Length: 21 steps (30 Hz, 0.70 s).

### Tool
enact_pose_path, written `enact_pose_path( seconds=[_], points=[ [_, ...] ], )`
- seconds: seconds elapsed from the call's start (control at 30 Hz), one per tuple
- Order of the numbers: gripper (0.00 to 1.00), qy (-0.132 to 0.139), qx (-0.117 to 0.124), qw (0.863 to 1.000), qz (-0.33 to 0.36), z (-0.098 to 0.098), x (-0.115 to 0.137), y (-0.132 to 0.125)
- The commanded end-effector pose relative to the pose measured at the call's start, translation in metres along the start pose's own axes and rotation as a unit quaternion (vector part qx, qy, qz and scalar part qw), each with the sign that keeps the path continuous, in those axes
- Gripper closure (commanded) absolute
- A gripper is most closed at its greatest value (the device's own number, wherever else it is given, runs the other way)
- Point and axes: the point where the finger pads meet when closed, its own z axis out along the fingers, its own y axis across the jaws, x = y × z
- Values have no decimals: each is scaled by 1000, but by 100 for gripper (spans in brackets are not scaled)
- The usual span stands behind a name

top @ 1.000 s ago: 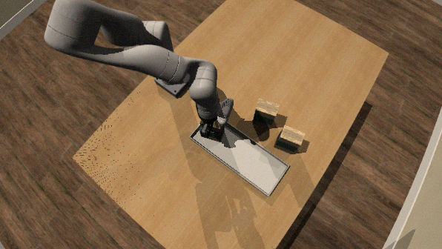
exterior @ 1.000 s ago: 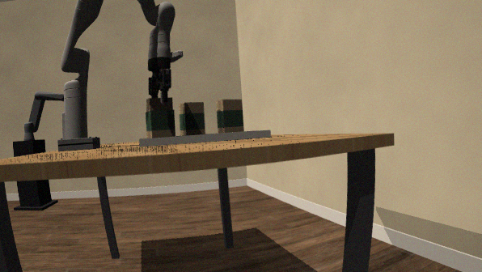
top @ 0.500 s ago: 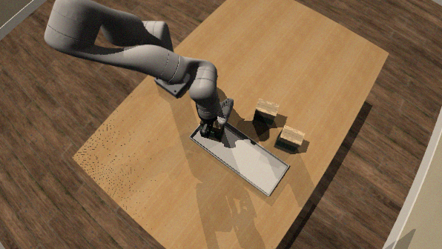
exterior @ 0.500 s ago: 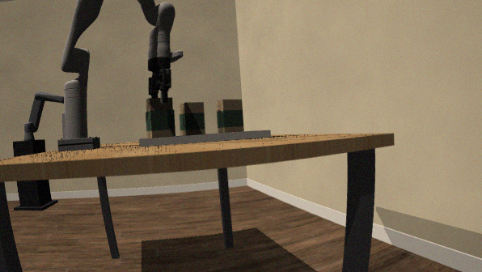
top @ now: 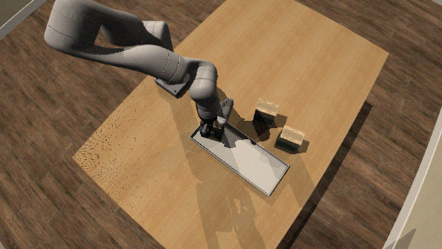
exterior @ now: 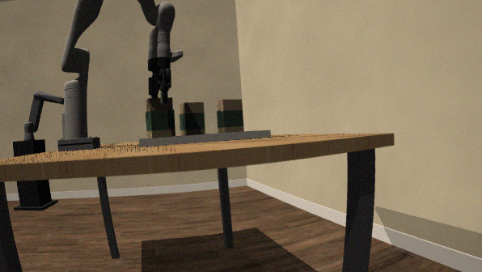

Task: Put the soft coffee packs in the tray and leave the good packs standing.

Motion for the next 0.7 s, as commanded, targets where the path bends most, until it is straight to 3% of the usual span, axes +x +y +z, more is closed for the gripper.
enact_pose_path(
  seconds=[0.0,0.13,0.43,0.67],
  points=[
    [15,2,-2,1000,1,-2,2,1],
    [15,3,-2,1000,2,-16,3,2],
    [15,-3,-3,1000,4,-66,-2,3],
    [15,4,-2,1000,2,-76,3,2]
  ],
)
